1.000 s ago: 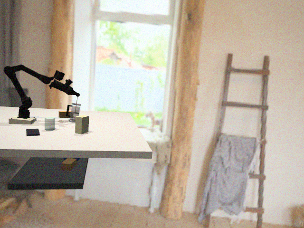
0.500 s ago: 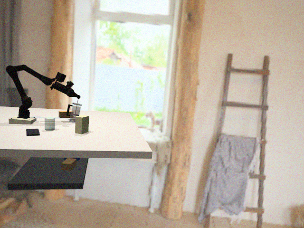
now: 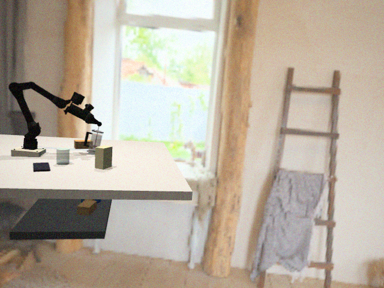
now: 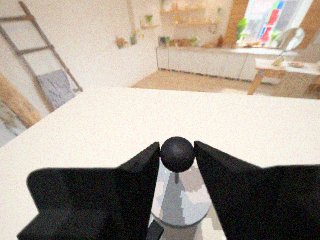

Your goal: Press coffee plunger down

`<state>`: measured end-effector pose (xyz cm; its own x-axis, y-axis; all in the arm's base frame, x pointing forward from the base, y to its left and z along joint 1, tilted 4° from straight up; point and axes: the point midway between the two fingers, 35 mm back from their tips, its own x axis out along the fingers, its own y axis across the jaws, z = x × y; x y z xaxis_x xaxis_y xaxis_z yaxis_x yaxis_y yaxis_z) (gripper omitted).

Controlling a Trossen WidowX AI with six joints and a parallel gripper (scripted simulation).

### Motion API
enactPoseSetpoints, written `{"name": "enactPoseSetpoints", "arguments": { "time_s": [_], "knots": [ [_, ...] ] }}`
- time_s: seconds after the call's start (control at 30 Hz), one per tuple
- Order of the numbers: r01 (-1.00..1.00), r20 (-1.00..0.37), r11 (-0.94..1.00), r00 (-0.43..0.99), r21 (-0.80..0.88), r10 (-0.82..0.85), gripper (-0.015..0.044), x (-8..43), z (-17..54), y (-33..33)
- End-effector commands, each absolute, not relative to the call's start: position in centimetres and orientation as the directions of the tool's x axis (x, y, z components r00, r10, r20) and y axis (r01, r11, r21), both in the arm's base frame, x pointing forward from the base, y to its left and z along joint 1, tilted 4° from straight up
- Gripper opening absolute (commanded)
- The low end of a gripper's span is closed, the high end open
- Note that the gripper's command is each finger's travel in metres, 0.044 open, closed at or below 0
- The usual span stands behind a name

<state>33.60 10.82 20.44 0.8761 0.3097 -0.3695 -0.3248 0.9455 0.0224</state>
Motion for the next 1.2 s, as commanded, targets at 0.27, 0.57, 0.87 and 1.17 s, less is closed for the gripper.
{"name": "enactPoseSetpoints", "arguments": {
  "time_s": [0.27, 0.57, 0.87, 1.17],
  "knots": [
    [-0.321, -0.422, 0.947, 0.854, 0.031, 0.304, 0.0121, 33.7, 18.77, 10.9],
    [-0.321, -0.422, 0.947, 0.855, 0.031, 0.304, 0.0121, 33.83, 18.85, 10.93],
    [-0.321, -0.421, 0.947, 0.855, 0.031, 0.304, 0.0121, 33.92, 18.88, 10.96],
    [-0.321, -0.421, 0.947, 0.855, 0.031, 0.304, 0.0121, 34.04, 18.95, 10.99]
  ]
}}
